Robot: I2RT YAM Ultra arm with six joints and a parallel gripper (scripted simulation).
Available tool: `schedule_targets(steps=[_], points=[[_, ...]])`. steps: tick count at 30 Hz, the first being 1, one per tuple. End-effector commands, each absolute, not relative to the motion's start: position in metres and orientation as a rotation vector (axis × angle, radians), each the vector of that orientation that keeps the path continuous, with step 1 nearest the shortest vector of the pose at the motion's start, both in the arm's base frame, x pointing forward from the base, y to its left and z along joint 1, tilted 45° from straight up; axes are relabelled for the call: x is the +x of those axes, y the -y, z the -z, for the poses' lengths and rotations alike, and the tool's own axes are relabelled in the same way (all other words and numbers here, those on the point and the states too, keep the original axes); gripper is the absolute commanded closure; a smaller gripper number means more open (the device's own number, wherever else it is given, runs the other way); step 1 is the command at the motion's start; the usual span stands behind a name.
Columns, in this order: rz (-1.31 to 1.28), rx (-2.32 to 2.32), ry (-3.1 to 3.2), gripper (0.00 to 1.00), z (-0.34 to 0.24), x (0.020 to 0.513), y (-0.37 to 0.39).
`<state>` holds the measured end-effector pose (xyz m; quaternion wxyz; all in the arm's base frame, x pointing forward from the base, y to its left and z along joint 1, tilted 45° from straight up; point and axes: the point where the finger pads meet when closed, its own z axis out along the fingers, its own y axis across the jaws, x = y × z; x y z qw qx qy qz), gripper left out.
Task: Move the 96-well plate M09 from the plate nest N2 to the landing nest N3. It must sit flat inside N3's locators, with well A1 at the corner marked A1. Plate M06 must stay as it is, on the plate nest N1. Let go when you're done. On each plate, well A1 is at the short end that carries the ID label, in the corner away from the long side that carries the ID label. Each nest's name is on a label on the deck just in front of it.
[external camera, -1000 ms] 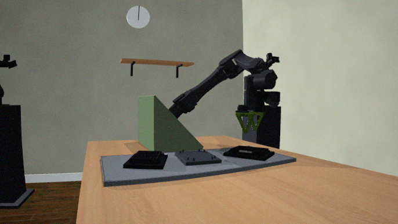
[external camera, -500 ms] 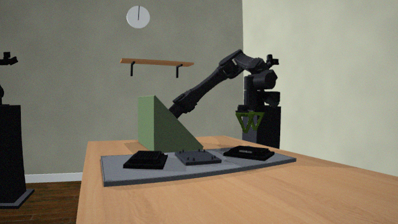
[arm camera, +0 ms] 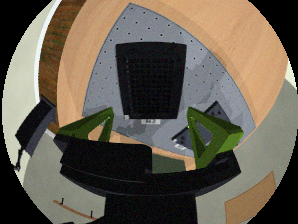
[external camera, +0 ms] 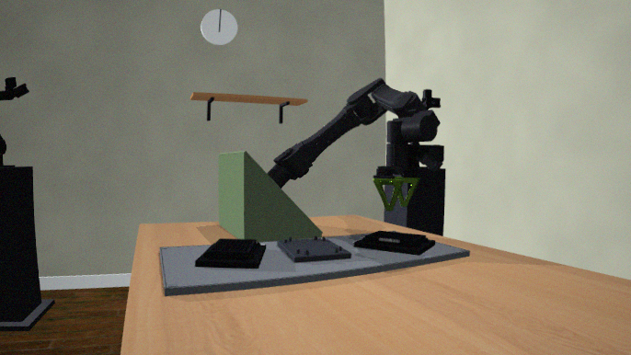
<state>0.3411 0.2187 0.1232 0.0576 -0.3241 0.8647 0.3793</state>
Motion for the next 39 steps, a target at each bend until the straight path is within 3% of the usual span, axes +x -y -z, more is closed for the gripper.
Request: schedule_targets(steps=[1,39], points=[[-1.142,-0.966,-2.613,0.0,-0.125,0.344,-0.217],[-1.144,-0.966,-2.612,0.0,-0.088,0.337,-0.254]])
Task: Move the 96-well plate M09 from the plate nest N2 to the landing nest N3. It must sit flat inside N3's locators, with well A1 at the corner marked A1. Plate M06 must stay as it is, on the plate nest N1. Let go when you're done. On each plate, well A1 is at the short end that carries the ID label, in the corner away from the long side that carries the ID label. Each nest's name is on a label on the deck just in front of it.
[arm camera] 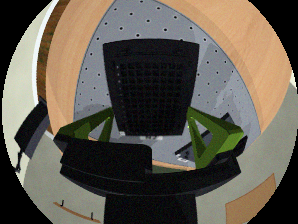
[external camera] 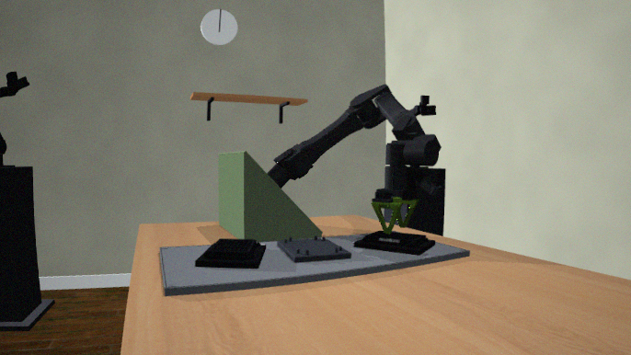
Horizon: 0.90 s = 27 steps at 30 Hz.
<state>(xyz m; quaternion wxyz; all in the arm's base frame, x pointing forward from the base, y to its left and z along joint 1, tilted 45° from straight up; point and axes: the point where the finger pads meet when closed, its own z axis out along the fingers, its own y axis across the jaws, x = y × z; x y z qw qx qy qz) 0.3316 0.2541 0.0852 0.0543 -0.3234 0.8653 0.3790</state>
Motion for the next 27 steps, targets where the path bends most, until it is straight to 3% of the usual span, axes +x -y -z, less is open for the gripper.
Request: schedule_targets(steps=[1,27], points=[[-1.144,-0.966,-2.612,0.0,-0.086,0.337,-0.255],[-1.144,-0.966,-2.612,0.0,-0.071,0.334,-0.271]])
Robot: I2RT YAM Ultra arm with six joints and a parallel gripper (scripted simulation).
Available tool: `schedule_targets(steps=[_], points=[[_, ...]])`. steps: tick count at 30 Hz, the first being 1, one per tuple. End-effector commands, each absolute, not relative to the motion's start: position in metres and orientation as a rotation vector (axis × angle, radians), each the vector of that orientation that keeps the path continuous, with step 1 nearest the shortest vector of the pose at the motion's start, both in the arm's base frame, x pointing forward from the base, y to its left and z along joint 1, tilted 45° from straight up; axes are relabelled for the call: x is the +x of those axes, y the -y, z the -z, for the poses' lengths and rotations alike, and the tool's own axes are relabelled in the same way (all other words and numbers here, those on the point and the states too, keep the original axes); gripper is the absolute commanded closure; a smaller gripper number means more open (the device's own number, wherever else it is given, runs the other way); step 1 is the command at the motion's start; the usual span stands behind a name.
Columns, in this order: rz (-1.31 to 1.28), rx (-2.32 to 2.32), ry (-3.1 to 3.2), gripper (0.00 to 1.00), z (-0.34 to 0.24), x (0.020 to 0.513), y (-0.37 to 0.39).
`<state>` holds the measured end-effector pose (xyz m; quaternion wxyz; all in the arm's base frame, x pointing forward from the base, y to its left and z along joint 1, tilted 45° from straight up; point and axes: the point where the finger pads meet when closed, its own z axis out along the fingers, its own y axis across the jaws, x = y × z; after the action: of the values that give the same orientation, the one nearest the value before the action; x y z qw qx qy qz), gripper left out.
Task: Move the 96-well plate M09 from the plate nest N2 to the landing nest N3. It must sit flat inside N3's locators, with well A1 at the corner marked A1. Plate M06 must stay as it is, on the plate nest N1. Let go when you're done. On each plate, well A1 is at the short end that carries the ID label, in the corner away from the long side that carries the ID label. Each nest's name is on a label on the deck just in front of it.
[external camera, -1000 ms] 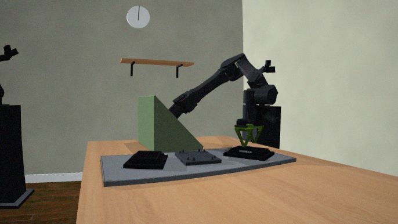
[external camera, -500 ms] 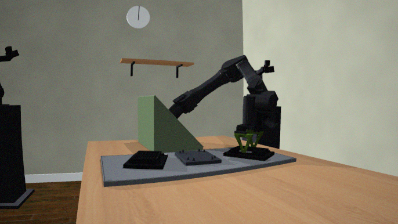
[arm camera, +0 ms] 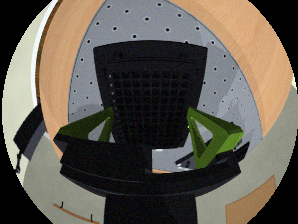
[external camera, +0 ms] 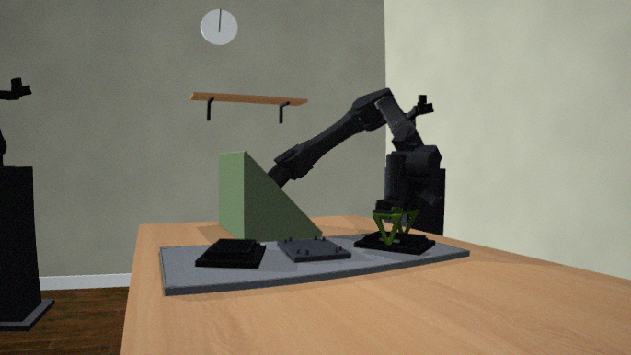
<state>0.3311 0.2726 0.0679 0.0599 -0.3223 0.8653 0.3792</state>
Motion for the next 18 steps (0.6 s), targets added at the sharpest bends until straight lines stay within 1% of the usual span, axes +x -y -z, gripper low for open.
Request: schedule_targets(steps=[1,2,18], points=[[-1.144,-0.966,-2.612,0.0,-0.0708,0.3341,-0.2706],[-1.144,-0.966,-2.612,1.0,-0.0708,0.3341,-0.2706],[-1.144,-0.966,-2.612,1.0,-0.0708,0.3341,-0.2706]])
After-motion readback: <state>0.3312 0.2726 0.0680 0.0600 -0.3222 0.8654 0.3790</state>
